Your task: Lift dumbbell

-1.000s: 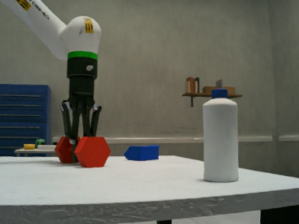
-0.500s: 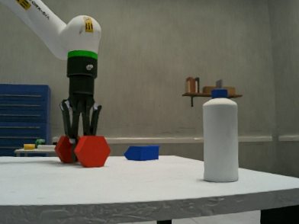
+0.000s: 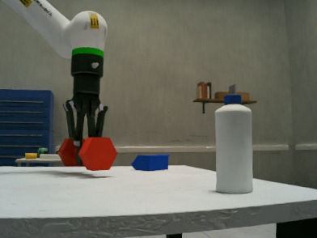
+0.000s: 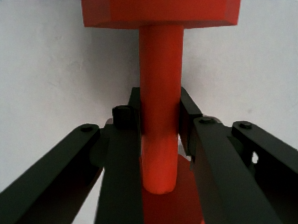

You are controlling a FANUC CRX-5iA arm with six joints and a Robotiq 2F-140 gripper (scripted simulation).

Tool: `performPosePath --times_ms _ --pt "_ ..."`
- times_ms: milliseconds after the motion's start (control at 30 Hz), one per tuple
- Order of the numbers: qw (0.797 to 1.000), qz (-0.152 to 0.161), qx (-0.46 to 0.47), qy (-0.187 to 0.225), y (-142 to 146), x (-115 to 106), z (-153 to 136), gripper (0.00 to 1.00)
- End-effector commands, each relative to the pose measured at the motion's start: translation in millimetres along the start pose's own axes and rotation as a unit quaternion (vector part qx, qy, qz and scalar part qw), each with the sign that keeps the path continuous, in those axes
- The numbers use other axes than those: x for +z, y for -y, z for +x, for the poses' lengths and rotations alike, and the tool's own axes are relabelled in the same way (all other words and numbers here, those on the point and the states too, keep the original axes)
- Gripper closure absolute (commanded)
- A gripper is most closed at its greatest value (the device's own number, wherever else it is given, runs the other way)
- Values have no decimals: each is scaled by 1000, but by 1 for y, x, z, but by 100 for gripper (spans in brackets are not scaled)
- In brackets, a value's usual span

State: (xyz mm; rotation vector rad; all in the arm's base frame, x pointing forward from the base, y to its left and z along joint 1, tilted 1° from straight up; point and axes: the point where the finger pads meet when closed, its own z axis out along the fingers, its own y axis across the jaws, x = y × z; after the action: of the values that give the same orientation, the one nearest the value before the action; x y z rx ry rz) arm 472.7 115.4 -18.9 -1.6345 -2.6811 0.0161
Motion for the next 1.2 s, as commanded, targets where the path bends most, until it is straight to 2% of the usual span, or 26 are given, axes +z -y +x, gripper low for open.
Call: performPosePath --times_ms 0,200,700,1167 --pt "1000 -1 0 0 0 -7 0 90" --pt "1000 -1 0 0 0 -16 0 90" --pt "1000 -1 0 0 0 -56 0 90" --pt "1000 -1 0 0 0 -81 0 90"
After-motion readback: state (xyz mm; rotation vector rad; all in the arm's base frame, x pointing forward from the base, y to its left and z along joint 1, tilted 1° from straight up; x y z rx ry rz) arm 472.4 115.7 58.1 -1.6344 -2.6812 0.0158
